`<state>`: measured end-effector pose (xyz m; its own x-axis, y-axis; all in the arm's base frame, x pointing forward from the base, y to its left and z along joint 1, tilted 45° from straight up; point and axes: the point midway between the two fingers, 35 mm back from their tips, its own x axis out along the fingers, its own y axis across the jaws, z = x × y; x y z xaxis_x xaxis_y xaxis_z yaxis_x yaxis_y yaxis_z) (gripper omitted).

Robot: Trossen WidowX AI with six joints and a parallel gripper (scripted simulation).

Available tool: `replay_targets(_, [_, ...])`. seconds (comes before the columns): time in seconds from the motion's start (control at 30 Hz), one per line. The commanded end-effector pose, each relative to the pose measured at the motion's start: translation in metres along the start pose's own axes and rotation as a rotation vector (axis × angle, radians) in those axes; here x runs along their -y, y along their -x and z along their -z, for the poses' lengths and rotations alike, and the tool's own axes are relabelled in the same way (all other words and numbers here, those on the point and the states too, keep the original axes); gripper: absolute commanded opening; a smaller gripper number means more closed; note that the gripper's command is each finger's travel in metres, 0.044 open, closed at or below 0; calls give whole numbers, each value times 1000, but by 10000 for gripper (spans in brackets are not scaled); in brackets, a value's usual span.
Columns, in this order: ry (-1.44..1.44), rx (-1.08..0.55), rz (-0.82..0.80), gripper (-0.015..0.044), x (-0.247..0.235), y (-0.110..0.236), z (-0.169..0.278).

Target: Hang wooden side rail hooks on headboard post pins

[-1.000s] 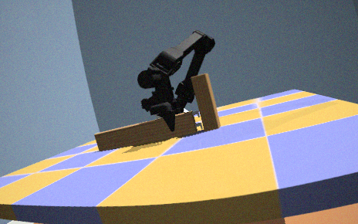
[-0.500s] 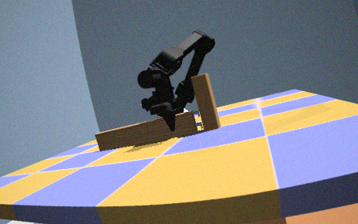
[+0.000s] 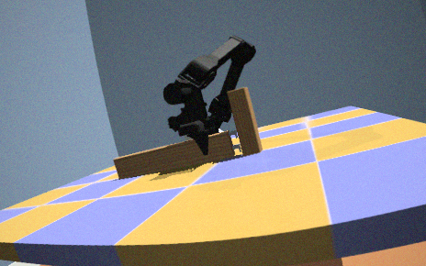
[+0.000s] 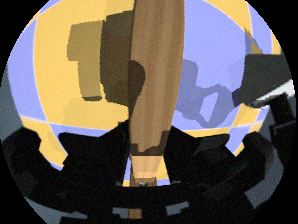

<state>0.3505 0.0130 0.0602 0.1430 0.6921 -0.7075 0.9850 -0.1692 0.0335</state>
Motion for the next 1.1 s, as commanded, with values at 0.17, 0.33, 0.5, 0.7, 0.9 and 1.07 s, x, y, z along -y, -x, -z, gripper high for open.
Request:
replay_targets(0.17, [-12,3,-6,0,0,5,-2])
replay_targets(0.33, [-12,3,-6,0,0,6,-2])
replay_targets(0.5, [-12,3,-6,0,0,7,-2])
replay_targets(0.7, [-12,3,-6,0,0,8,-2])
replay_targets(0.9, [-12,3,-6,0,0,9,-2])
replay_targets(1.07, [-12,3,-6,0,0,10,-2])
